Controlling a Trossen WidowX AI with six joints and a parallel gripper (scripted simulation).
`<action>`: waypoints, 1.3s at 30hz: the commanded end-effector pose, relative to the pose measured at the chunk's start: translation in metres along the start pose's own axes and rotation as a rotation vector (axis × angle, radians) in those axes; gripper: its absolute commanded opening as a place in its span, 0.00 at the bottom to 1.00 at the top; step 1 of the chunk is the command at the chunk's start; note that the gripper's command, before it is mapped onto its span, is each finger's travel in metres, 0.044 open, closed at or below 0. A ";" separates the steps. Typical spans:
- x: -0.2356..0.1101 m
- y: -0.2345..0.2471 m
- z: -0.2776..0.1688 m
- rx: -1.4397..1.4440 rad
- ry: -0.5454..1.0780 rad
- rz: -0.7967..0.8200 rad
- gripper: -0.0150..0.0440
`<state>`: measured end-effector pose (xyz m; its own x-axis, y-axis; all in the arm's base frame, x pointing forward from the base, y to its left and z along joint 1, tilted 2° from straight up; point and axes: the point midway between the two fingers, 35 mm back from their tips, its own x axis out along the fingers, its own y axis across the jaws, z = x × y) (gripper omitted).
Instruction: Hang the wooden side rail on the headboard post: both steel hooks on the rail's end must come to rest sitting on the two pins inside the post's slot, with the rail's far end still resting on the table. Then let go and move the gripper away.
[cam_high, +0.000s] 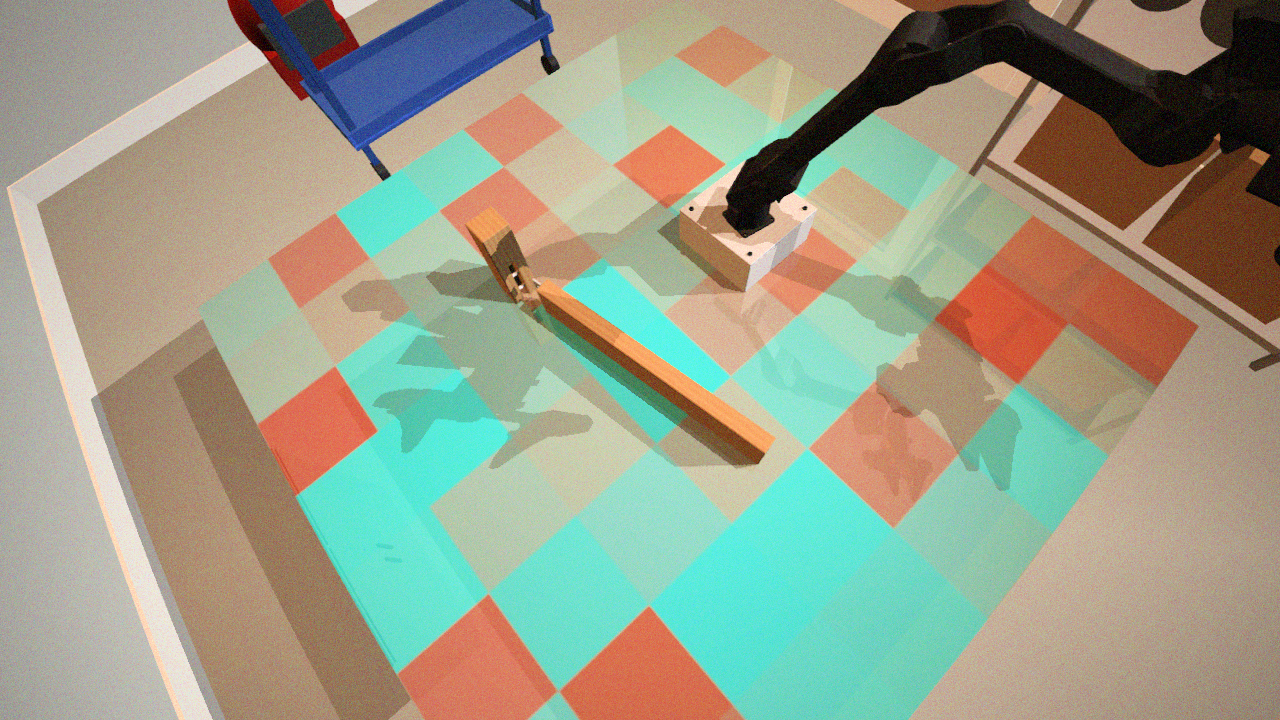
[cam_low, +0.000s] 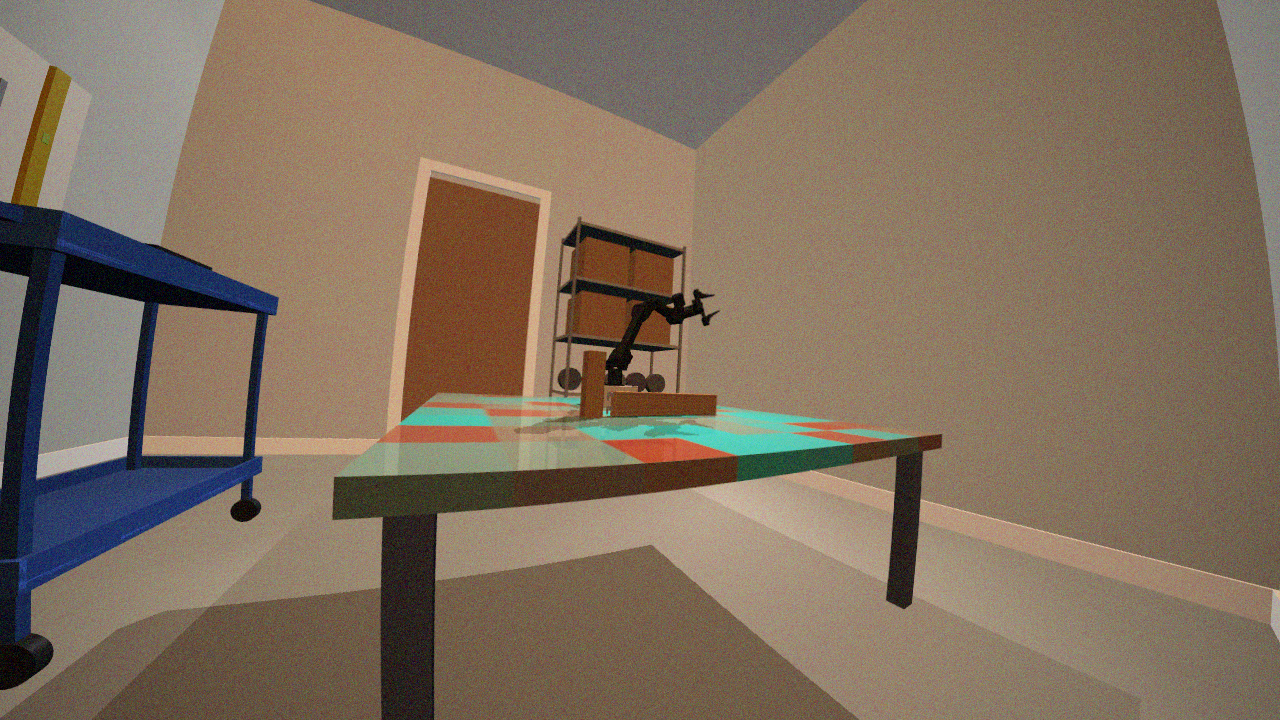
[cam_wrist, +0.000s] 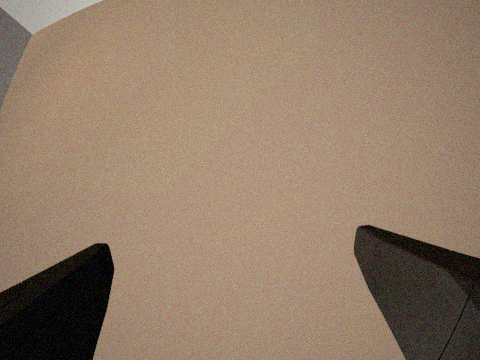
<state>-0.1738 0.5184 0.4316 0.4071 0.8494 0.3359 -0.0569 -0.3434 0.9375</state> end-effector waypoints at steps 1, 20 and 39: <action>0.002 -0.001 0.002 -0.013 -0.003 -0.001 0.98; 0.102 -0.061 0.263 -1.409 -0.181 -0.338 1.00; 0.033 -0.092 0.538 -2.489 0.197 -1.090 1.00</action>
<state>0.2996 0.4062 0.3258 0.8751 0.4826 -0.0369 -0.3985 0.6752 -0.6207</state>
